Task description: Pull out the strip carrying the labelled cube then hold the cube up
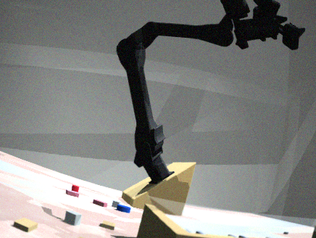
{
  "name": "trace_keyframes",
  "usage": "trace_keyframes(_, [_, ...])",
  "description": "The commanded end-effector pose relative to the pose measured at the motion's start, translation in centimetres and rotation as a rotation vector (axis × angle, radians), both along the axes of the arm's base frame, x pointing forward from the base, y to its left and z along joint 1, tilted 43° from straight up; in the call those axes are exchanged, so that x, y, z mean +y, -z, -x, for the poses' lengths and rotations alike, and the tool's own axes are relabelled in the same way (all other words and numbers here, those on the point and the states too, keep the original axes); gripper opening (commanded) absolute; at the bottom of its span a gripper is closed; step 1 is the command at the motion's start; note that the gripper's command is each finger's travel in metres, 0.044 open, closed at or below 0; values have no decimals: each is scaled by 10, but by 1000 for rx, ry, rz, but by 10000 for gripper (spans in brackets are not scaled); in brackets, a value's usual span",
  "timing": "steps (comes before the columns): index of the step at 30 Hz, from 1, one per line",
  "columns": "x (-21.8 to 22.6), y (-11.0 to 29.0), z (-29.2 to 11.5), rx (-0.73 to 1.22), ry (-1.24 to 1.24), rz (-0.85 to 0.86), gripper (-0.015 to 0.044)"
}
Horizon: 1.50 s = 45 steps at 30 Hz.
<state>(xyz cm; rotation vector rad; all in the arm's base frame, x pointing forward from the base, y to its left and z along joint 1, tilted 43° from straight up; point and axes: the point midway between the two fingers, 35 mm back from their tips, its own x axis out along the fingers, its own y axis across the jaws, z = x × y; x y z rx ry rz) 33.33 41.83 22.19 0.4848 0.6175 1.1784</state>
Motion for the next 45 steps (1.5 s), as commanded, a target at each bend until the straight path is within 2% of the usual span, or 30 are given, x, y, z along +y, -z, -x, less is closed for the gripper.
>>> trace_keyframes(1, [-1,1,-1,-3,10,5,400])
trace_keyframes(7, [-59,43,-31,-110,304,222,400])
trace_keyframes(14, [-160,93,-44,-242,628,609,400])
trace_keyframes(21, [-272,127,-23,-347,861,1092,400])
trace_keyframes(27, [-352,137,13,-399,967,1500,400])
trace_keyframes(45, [-355,137,15,-401,970,1518,400])
